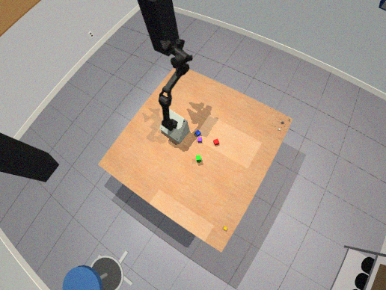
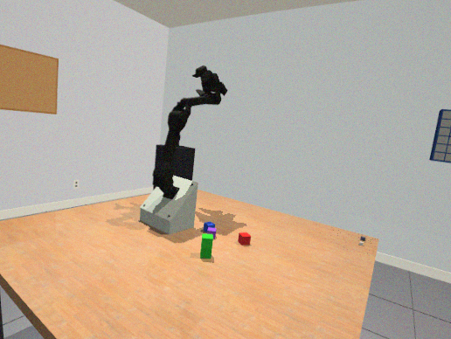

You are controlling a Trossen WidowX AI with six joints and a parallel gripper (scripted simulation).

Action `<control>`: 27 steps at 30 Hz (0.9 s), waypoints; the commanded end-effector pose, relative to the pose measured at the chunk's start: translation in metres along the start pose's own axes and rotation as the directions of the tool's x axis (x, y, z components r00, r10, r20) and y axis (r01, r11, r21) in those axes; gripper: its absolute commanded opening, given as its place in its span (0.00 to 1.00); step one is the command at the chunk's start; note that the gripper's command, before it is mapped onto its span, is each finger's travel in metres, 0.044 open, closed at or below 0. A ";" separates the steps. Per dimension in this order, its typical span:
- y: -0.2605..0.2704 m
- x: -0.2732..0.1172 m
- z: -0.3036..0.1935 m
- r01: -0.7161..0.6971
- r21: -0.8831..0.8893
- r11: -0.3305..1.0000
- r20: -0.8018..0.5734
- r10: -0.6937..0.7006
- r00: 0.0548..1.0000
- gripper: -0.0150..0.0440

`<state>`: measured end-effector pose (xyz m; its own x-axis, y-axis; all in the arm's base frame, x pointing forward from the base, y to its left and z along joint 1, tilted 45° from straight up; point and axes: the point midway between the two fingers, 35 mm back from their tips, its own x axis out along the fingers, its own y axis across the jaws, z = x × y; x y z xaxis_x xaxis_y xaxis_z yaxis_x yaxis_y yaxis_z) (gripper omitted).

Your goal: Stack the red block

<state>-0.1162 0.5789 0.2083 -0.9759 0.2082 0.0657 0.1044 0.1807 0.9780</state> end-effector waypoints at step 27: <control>-0.135 -0.363 0.110 -0.265 0.370 0.891 0.921 -0.314 0.230 1.00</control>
<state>0.1995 0.6118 0.0627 -0.2232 0.9116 -0.3452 0.3962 0.4084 0.8223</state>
